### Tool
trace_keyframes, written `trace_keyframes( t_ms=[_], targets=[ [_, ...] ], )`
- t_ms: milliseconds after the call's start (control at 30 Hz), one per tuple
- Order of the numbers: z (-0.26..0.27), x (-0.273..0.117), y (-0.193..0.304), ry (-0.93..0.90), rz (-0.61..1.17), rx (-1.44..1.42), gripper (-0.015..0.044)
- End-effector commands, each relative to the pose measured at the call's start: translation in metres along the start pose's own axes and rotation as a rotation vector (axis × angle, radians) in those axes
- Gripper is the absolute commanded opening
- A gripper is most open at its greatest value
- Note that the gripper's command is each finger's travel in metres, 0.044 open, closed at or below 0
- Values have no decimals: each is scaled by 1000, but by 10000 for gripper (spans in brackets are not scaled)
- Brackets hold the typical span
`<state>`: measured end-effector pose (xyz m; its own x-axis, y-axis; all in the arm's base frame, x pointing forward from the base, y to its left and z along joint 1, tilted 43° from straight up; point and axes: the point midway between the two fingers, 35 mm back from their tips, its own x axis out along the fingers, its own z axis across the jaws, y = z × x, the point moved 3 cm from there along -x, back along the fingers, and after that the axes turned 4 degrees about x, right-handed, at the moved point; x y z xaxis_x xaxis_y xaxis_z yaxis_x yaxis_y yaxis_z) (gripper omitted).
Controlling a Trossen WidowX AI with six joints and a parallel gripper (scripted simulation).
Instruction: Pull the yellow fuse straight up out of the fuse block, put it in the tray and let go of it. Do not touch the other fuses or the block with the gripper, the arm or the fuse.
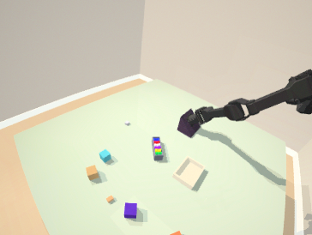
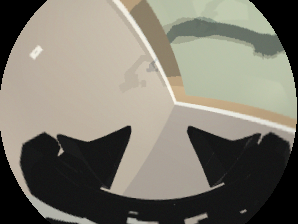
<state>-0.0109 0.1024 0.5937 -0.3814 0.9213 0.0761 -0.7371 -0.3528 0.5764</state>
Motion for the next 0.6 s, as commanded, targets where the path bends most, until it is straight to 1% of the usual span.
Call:
trace_keyframes(
  t_ms=[0,167,367,400,567],
  targets=[
    [0,0,0,-1,-2,-4,374],
    [-9,9,4,-13,-72,-125,242],
    [-27,38,1,-3,-234,-355,85],
    [-30,44,-1,4,-265,-389,66],
    [-42,77,-23,58,-423,-542,66]
  ],
)
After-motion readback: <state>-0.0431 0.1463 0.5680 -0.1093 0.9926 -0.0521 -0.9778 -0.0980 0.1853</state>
